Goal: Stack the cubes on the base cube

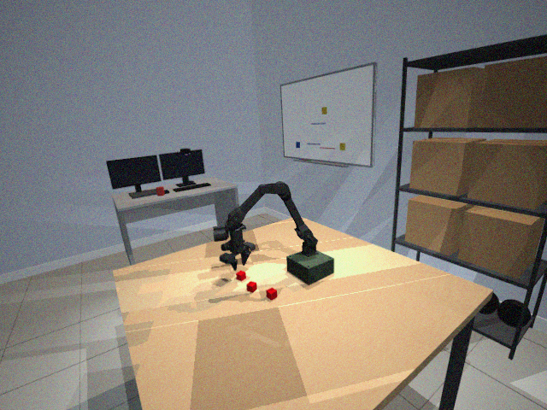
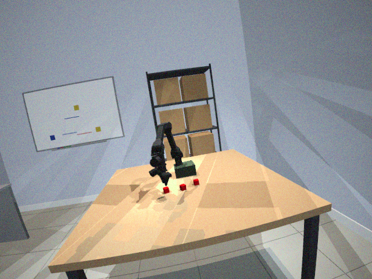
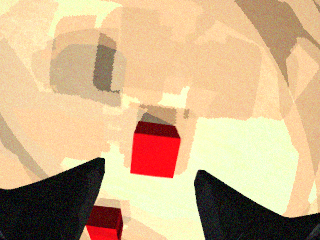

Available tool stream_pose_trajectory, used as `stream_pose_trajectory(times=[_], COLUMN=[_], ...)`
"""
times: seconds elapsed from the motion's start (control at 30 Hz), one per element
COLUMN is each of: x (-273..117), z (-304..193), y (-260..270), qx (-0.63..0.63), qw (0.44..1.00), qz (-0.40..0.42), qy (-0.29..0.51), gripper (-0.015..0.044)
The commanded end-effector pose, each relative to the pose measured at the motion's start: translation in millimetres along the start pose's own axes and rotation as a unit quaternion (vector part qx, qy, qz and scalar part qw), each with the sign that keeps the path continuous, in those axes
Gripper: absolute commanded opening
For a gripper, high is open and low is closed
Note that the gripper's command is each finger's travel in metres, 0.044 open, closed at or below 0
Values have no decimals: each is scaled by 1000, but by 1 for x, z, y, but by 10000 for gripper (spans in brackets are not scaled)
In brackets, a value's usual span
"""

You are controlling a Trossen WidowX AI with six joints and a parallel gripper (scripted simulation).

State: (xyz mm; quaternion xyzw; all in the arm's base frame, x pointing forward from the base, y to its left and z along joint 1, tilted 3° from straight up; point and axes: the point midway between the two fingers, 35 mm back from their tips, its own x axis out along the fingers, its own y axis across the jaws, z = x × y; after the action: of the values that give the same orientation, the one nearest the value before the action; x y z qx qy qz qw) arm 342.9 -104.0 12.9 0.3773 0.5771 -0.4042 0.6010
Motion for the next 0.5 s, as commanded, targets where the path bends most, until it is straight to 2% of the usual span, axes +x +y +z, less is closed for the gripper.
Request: stream_pose_trajectory(times=[0.0, 0.47], x=[10, 29], z=[-3, -3], y=[-2, -2], qx=[-3, -3], qw=[1000, 1000], qz=[-5, -5], qy=[7, 7], gripper=[265, 265])
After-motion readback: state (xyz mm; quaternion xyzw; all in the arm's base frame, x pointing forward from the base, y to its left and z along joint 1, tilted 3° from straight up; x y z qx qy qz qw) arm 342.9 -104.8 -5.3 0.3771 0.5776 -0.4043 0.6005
